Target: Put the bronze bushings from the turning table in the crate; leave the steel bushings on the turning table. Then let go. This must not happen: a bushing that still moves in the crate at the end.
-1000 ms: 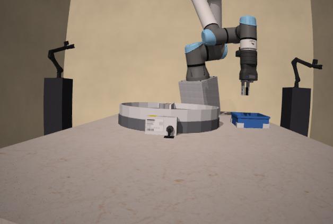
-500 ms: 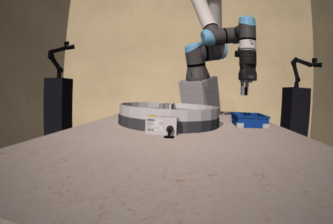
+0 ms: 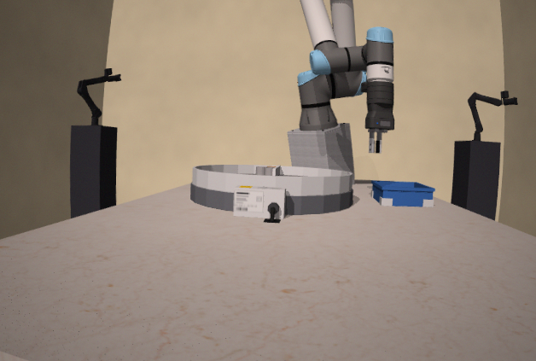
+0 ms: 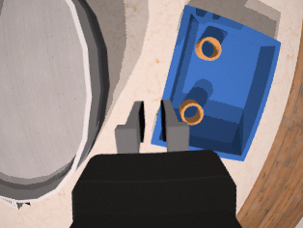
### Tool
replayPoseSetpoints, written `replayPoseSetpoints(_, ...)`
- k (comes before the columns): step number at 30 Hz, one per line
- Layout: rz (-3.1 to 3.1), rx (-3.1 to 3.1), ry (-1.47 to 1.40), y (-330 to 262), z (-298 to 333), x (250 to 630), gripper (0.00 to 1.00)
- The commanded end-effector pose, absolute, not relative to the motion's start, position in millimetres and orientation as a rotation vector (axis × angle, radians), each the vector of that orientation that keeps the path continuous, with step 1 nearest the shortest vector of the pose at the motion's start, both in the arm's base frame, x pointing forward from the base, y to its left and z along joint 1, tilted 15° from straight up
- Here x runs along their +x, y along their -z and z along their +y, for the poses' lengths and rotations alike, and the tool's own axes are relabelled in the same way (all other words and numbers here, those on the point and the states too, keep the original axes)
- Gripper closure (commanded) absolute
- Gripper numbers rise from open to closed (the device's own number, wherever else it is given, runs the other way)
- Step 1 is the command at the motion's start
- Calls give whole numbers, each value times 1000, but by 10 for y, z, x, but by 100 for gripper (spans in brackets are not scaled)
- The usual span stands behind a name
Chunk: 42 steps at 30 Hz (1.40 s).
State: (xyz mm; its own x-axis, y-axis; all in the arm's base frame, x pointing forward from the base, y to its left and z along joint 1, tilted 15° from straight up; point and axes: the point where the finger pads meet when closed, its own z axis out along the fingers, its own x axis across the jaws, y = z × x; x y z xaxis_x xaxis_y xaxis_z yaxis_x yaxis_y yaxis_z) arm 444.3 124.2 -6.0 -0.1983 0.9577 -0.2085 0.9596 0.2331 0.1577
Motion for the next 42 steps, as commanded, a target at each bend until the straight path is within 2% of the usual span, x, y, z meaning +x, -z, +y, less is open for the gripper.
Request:
replayPoseSetpoints(1,2246,1797,9,48,1045,4342,60)
replayPoseSetpoints(4,2246,1797,10,35,744,4183,60)
replayPoseSetpoints(16,2246,1797,10,35,744,4183,60)
replayPoseSetpoints(21,2245,1798,11,15,250,3922,60)
replayPoseSetpoints(33,2245,1798,11,15,250,3922,60)
replayPoseSetpoints(38,2244,1800,14,-5,-244,3660,60)
replayPoseSetpoints(42,2244,1800,14,-5,-244,3660,60)
